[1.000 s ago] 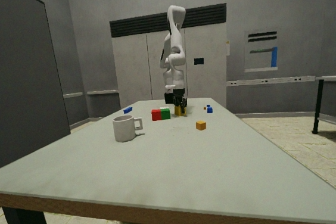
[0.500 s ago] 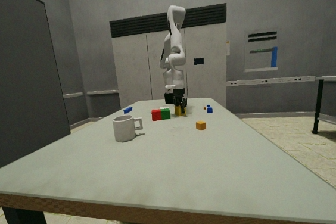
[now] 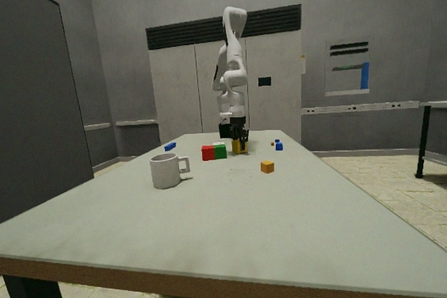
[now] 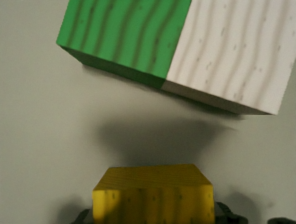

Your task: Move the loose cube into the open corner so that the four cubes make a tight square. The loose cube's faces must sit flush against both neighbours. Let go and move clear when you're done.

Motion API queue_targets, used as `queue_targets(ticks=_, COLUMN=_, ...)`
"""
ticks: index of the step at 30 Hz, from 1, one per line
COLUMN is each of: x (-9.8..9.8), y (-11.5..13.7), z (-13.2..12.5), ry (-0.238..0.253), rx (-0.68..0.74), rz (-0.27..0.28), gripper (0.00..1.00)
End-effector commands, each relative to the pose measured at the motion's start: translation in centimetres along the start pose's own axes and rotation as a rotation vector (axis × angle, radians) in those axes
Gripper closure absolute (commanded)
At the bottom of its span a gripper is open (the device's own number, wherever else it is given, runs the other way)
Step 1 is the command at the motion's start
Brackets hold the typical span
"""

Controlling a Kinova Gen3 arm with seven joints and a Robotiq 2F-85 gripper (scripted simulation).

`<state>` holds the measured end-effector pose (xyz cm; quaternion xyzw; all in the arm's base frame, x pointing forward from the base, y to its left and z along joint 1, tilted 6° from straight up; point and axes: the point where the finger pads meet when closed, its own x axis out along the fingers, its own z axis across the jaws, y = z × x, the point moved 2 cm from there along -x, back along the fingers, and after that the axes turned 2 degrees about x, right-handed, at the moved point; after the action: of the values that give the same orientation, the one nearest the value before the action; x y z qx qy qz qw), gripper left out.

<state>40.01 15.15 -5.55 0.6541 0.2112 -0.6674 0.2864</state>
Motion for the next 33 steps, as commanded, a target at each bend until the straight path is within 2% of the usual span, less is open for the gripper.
queue_targets(ticks=1, x=-0.6, y=0.0, z=-0.2, ry=0.005, rx=-0.001, rz=0.001, gripper=0.9)
queue_targets(ticks=28, x=-6.2, y=0.0, z=-0.1, ry=0.005, rx=-0.001, rz=0.001, gripper=0.9)
queue_targets(ticks=33, x=-6.7, y=0.0, z=-0.1, ry=0.005, rx=-0.001, rz=0.001, gripper=0.9)
